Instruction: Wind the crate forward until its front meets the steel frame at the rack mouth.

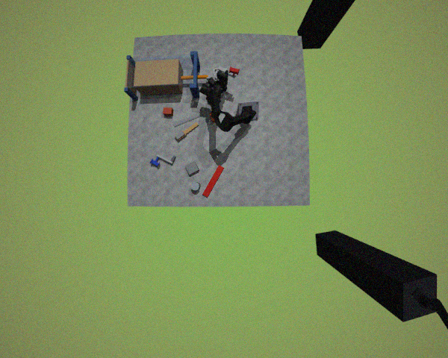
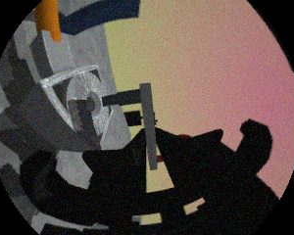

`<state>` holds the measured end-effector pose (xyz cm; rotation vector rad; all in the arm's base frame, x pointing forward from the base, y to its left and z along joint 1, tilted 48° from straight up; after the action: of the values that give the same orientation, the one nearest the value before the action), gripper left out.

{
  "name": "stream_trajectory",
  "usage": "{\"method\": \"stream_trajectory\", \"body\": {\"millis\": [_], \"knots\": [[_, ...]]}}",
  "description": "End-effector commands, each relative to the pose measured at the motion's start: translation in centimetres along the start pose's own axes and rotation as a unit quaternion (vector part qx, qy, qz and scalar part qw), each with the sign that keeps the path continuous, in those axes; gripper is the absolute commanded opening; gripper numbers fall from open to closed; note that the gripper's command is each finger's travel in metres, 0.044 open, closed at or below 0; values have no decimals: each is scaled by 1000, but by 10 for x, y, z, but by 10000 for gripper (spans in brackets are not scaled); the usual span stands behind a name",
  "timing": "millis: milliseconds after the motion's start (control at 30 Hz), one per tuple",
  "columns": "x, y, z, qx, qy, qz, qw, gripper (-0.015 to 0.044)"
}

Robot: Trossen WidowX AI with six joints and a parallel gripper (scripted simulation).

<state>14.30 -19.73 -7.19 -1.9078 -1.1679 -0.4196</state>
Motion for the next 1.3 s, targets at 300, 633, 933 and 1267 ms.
{"method": "stream_trajectory", "body": {"millis": [300, 633, 933, 1267], "knots": [[0, 0, 5, -3, -4, 2, 1000, 0], [6, 2, 8, -4, -4, 2, 1000, 0], [7, 4, 13, -4, -4, 3, 1000, 0], [7, 6, 18, 0, -1, 6, 1000, 0]]}}
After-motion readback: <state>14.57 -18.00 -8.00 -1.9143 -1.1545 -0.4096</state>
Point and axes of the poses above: the point midway between the two fingers, 35 mm back from their tips, its own x axis back along the fingers, its own z axis across the jaws, y = z × x, the point moved 4 cm from there along x, back along the fingers, and after that the axes turned 11 degrees about x, right-handed, at the moved point
